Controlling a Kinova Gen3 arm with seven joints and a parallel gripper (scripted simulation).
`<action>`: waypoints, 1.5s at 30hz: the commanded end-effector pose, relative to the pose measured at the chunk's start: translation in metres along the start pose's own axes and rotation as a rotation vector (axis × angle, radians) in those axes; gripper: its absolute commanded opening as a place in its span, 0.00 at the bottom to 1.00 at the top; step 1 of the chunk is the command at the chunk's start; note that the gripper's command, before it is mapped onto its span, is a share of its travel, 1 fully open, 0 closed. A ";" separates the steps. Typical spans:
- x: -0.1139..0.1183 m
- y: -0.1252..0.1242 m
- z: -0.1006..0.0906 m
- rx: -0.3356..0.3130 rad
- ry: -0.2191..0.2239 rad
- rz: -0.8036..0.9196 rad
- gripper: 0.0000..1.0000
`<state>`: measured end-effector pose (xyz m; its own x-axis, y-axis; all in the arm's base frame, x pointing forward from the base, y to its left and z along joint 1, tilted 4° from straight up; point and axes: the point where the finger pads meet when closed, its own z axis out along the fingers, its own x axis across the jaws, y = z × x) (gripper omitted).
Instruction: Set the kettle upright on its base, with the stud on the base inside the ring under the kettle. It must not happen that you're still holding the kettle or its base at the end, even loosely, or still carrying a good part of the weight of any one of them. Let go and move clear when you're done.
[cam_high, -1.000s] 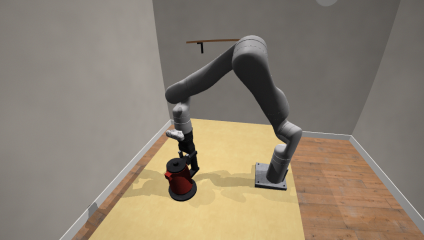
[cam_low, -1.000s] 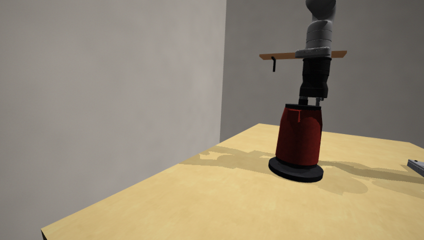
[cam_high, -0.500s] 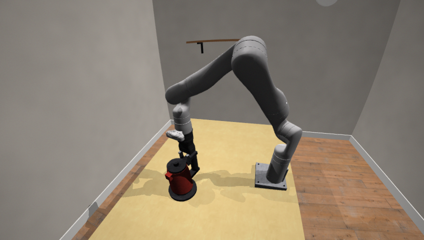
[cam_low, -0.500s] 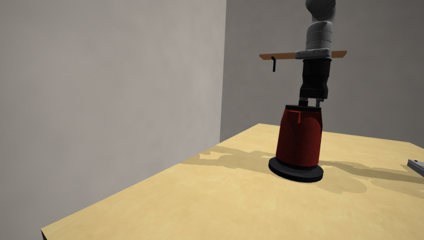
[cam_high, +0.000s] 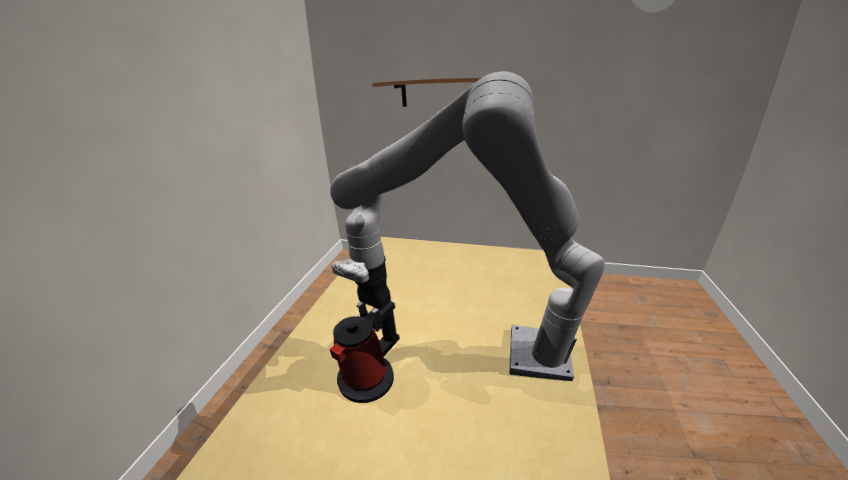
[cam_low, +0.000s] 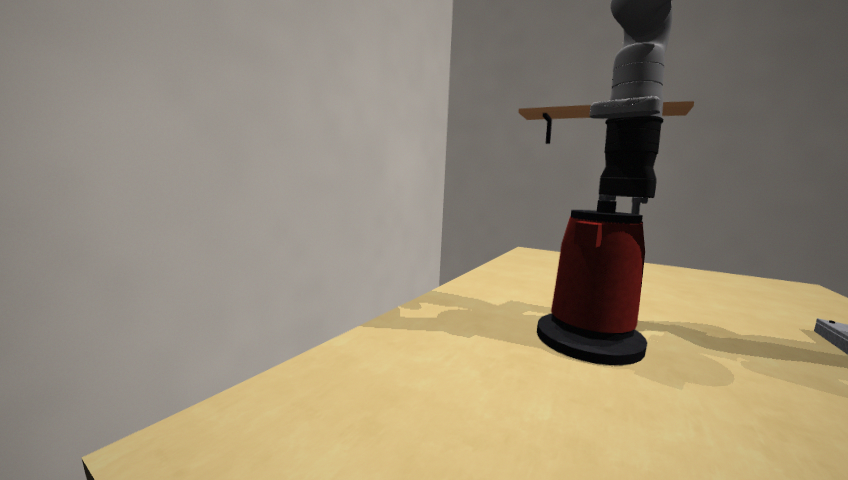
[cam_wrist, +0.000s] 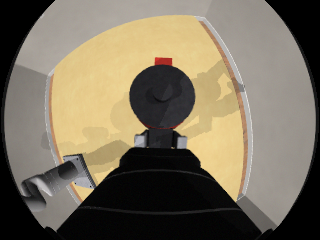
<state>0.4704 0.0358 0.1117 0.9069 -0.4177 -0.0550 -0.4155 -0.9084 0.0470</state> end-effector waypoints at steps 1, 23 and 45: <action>0.000 0.000 -0.001 0.001 0.002 0.000 0.00; 0.000 0.000 0.002 0.001 0.002 0.000 0.00; 0.000 0.000 0.005 0.001 0.002 0.000 0.00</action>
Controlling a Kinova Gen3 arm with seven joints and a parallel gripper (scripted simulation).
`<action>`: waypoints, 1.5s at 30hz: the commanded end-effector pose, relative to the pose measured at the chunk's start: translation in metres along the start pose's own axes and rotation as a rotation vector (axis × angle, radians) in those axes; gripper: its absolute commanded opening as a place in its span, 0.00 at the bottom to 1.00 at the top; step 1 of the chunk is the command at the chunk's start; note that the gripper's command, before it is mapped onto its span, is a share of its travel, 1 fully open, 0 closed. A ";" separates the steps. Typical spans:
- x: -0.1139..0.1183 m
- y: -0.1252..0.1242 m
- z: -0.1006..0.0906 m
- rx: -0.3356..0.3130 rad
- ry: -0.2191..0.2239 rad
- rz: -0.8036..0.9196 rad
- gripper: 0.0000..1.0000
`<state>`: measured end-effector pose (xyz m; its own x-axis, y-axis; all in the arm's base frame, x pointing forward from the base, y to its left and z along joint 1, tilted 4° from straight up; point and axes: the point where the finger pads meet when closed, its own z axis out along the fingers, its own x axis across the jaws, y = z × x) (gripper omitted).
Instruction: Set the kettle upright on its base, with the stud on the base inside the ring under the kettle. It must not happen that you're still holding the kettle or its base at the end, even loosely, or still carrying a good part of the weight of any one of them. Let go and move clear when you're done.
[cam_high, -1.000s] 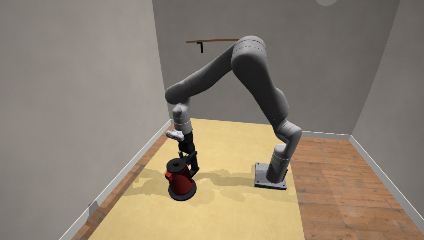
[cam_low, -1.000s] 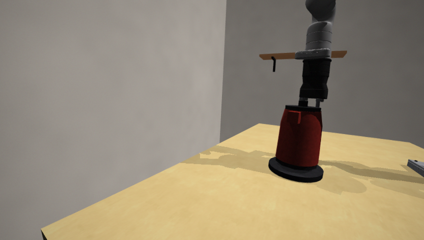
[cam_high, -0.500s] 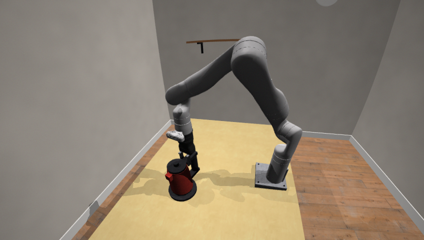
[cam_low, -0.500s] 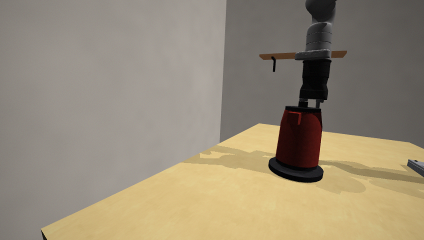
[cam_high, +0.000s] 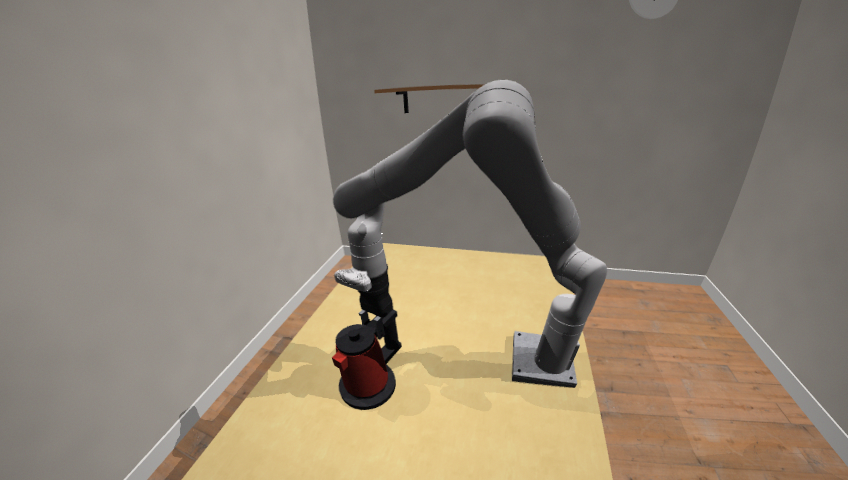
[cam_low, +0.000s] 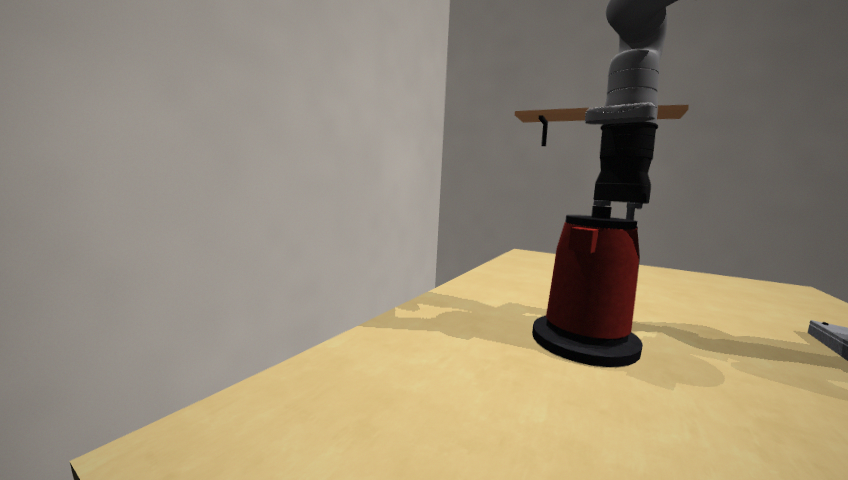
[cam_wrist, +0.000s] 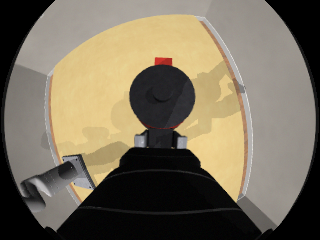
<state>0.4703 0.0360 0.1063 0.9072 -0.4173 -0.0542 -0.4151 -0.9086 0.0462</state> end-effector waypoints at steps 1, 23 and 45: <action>0.000 0.000 0.000 0.001 0.001 0.001 0.00; 0.000 0.000 0.003 0.001 0.001 0.001 0.00; 0.000 0.000 0.003 0.001 0.001 0.001 1.00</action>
<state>0.4700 0.0357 0.1031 0.9070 -0.4177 -0.0544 -0.4156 -0.9084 0.0463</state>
